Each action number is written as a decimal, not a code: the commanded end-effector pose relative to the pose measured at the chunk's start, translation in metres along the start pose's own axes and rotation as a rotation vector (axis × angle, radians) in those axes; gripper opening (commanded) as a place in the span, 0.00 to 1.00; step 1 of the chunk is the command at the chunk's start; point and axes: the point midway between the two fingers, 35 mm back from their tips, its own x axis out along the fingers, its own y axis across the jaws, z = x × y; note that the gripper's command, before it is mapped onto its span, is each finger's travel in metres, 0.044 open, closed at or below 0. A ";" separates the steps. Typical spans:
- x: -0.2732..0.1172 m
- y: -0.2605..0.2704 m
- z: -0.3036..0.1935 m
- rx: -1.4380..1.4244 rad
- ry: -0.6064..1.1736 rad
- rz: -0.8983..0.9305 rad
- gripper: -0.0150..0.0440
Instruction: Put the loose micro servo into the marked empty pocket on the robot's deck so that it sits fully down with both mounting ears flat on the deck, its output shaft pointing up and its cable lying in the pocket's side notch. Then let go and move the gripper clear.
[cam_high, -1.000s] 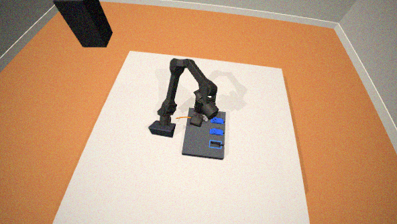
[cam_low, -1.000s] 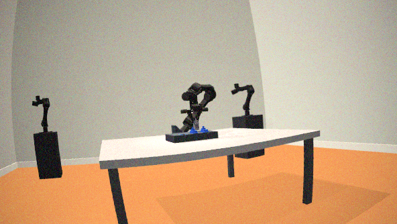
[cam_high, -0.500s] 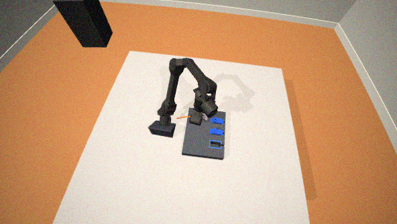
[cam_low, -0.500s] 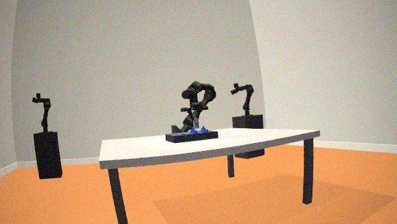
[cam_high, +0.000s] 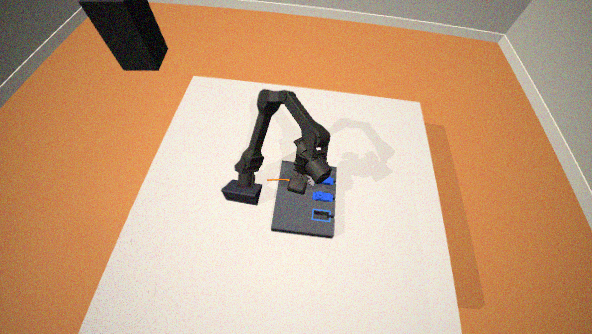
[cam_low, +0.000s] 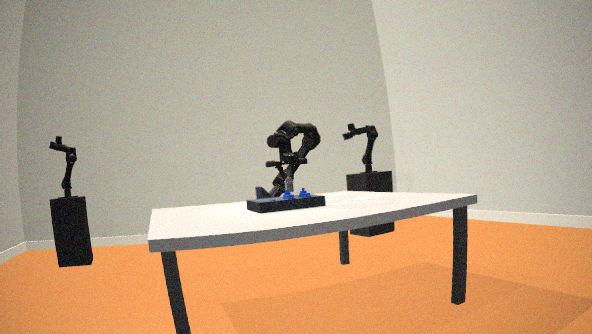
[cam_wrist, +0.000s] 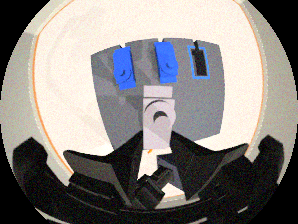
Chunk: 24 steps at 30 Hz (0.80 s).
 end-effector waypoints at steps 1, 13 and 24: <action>-0.004 -0.019 0.005 -0.006 -0.011 -0.010 0.25; -0.005 -0.081 0.015 -0.007 -0.012 -0.013 0.25; -0.005 -0.109 0.019 0.010 -0.012 -0.014 0.25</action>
